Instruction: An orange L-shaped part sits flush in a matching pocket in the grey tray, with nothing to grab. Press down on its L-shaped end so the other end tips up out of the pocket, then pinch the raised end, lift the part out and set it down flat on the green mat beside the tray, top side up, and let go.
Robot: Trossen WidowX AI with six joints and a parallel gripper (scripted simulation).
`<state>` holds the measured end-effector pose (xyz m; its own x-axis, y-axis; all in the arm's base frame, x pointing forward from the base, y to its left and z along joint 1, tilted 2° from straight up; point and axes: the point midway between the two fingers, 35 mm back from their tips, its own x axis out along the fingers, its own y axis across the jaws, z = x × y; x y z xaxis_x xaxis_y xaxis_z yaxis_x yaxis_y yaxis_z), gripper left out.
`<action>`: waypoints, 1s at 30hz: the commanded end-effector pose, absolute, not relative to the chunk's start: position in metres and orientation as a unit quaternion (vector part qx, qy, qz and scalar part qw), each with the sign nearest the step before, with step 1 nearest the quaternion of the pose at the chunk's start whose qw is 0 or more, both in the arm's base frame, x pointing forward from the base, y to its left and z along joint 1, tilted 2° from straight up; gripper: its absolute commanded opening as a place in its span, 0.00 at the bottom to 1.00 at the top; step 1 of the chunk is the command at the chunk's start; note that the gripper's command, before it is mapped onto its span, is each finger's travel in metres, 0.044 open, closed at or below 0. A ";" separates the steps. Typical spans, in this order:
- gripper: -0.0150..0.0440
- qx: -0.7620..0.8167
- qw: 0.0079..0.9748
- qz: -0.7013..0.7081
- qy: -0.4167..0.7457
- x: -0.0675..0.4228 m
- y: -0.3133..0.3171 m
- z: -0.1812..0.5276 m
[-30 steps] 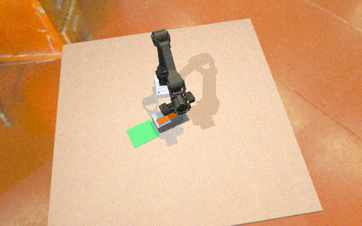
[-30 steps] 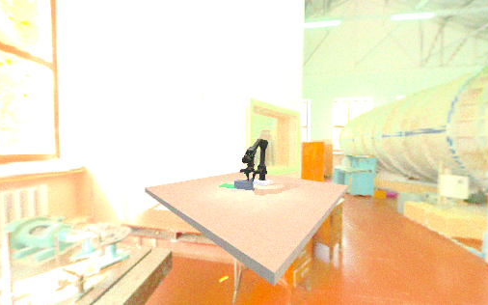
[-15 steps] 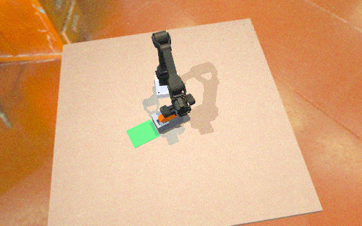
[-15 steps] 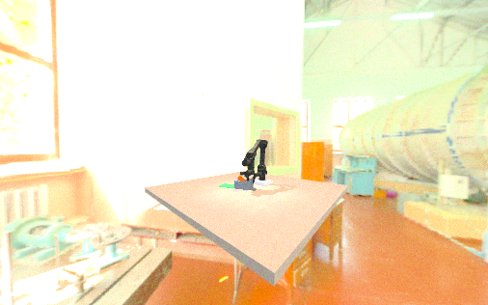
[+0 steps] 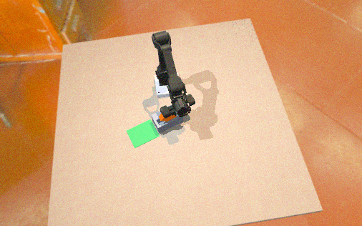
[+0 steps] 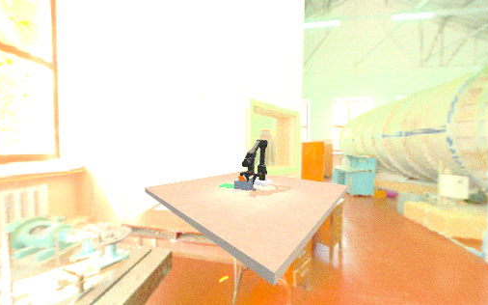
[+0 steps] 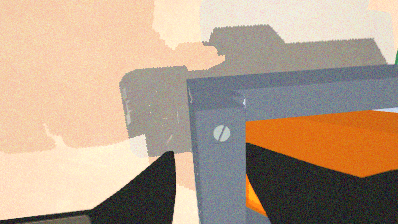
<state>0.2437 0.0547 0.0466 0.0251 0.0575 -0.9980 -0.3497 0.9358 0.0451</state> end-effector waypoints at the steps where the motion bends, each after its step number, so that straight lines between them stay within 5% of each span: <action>1: 0.56 -0.108 0.706 0.138 0.686 0.243 0.052 0.045; 20: 0.56 -0.107 0.706 0.139 0.686 0.239 0.063 0.061; 30: 0.56 -0.108 0.706 0.138 0.686 0.241 0.048 0.153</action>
